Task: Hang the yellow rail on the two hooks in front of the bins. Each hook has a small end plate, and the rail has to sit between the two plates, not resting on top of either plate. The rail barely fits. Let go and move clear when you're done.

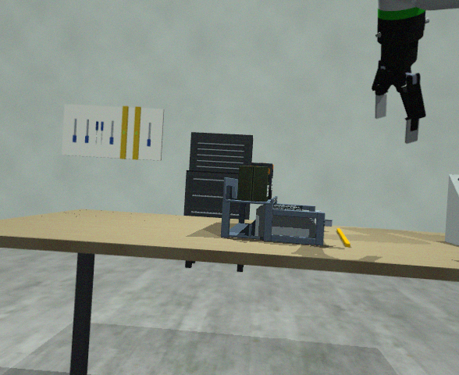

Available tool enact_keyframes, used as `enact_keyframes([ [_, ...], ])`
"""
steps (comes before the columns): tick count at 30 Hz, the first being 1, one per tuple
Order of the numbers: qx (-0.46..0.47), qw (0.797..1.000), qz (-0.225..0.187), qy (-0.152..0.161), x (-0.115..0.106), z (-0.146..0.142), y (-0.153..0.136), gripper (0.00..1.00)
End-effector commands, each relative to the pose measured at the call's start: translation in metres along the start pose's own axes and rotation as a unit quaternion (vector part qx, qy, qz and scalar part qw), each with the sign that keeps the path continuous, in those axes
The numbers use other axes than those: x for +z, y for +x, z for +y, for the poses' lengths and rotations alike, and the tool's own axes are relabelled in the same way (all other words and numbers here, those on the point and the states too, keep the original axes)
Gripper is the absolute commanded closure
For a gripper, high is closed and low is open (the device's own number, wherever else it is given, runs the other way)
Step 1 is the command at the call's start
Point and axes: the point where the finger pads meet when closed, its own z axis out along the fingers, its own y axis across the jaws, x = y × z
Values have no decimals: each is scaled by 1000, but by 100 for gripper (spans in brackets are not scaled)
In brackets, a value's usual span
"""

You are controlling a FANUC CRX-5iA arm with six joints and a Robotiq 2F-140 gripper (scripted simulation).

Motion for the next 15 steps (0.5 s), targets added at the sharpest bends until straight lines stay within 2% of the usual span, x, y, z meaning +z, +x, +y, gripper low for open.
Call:
enact_keyframes([
  [1,3,1000,1,-2,0,1,1,0],
  [4,3,1000,1,-2,0,1,1,0],
  [9,78,995,47,-47,-10,15,46,0],
  [15,78,995,47,-47,-10,15,46,0],
])
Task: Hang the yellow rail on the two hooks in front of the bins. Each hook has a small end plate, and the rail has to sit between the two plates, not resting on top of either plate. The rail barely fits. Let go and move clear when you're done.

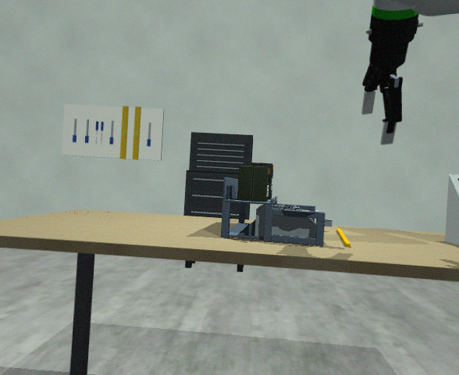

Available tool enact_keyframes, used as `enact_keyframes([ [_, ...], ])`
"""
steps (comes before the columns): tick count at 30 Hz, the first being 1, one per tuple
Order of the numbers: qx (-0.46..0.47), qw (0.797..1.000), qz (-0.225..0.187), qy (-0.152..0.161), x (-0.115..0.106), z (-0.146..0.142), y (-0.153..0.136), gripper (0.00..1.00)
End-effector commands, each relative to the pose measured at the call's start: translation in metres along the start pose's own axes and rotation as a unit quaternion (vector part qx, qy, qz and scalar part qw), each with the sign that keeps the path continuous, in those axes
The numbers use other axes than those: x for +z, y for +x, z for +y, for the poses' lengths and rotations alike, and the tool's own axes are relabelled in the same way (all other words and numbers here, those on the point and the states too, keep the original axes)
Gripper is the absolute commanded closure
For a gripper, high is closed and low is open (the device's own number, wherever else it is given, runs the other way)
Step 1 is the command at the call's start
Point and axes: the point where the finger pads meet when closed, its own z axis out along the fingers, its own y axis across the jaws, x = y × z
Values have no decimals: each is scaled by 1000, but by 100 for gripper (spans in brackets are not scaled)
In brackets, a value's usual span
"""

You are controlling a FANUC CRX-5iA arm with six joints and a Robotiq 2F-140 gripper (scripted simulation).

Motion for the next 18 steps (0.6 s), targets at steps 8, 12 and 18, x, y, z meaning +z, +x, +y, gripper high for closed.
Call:
enact_keyframes([
  [8,35,999,24,-21,-3,4,23,0],
  [12,76,995,57,-40,-10,6,51,0],
  [18,76,995,57,-40,-10,6,51,0],
])
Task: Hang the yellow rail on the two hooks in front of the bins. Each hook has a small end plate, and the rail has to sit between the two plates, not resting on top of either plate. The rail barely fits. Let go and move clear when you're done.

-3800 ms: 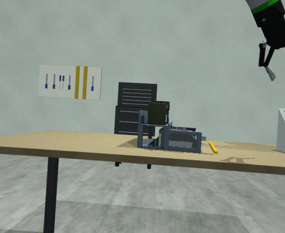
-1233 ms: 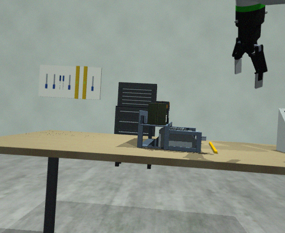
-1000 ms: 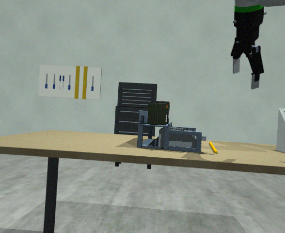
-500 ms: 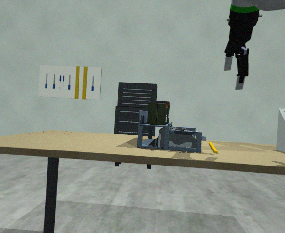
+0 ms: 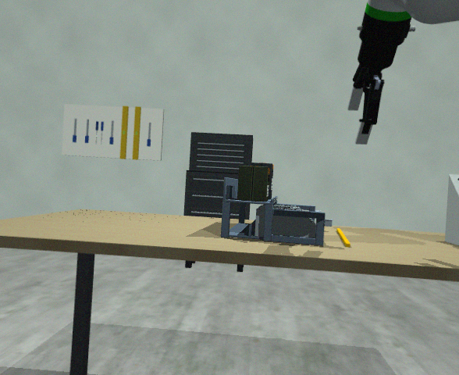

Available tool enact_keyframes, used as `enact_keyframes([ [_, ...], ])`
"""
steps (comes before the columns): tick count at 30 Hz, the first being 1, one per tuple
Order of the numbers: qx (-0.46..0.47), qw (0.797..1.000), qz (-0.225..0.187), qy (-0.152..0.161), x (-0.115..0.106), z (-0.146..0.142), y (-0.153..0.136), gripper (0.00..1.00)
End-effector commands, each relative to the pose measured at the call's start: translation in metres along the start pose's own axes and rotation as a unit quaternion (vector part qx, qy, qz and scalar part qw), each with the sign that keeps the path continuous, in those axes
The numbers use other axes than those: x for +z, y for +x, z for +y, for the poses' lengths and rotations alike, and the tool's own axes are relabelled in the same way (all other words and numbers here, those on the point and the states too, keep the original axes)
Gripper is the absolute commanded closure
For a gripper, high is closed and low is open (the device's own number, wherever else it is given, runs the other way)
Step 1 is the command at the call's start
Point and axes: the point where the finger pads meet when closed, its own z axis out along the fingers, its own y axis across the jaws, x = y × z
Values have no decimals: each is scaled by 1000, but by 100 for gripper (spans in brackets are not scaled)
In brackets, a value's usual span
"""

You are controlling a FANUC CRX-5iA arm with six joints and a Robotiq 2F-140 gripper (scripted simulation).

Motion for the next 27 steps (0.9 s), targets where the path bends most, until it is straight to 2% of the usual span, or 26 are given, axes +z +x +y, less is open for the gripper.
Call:
enact_keyframes([
  [1,4,1000,3,-3,0,0,3,0],
  [5,4,1000,3,-3,0,0,3,0],
  [10,-81,995,37,37,50,-3,-2,0],
  [22,-81,995,37,37,50,-3,-2,0],
  [27,-164,981,71,77,99,-6,-6,0],
])
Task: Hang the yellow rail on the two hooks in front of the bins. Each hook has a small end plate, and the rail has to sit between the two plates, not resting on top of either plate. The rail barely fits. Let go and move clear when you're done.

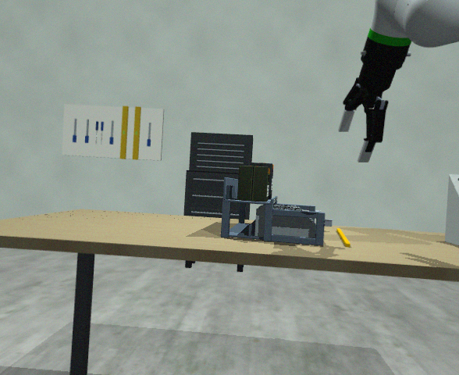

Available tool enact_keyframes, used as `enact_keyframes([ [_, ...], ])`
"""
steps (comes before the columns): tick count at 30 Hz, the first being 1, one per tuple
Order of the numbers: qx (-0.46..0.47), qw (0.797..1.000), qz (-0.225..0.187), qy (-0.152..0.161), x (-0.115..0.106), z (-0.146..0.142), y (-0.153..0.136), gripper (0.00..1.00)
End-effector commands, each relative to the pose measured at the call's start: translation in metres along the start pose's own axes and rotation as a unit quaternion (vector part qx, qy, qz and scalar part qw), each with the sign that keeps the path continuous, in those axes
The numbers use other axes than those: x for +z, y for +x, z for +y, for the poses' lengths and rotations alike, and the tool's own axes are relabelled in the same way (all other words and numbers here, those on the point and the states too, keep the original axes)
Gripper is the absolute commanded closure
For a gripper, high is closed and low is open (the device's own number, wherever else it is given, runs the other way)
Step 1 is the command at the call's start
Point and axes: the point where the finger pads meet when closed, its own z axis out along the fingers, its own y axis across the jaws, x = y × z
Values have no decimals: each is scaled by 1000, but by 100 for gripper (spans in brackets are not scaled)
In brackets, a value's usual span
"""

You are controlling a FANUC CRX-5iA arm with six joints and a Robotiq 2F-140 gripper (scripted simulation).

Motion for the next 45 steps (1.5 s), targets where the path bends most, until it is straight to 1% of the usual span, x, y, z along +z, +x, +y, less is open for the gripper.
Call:
enact_keyframes([
  [1,-64,997,27,31,37,0,-6,0],
  [12,-64,997,27,31,37,0,-6,0],
  [17,-147,985,62,70,86,1,-14,0],
  [29,-147,985,62,70,86,1,-14,0],
  [34,-228,963,95,109,134,1,-22,0],
  [45,-228,963,95,109,134,1,-22,0],
])
